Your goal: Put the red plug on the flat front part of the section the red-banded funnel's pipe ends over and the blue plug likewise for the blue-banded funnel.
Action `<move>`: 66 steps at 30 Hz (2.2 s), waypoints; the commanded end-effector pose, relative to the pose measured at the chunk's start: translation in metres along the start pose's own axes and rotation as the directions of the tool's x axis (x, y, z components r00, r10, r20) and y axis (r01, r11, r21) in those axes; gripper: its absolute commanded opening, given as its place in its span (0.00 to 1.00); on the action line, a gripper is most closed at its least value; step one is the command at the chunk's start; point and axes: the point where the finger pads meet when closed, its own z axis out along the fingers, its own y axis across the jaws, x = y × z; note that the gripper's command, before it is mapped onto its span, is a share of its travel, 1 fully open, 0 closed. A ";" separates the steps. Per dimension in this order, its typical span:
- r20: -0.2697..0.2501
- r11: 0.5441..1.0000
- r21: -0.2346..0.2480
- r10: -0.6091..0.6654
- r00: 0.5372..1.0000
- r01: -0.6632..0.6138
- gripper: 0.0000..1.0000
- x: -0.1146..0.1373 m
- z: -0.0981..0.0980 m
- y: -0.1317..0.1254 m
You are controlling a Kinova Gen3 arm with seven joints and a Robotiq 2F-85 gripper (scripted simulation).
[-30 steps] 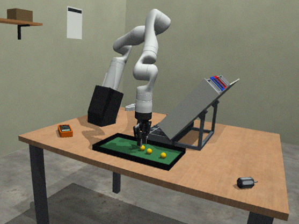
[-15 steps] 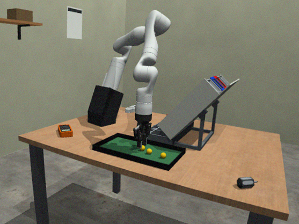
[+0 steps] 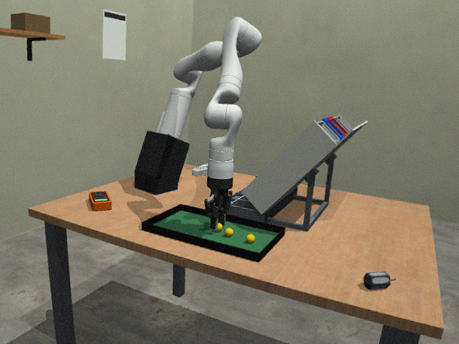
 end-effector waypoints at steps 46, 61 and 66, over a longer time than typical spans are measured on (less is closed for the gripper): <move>0.002 1.000 0.002 0.000 1.000 0.000 0.00 -0.001 0.007 -0.001; 0.002 1.000 0.002 0.000 1.000 0.000 0.00 -0.003 -0.109 -0.004; 0.002 1.000 0.002 0.000 1.000 0.000 0.00 -0.003 -0.128 -0.004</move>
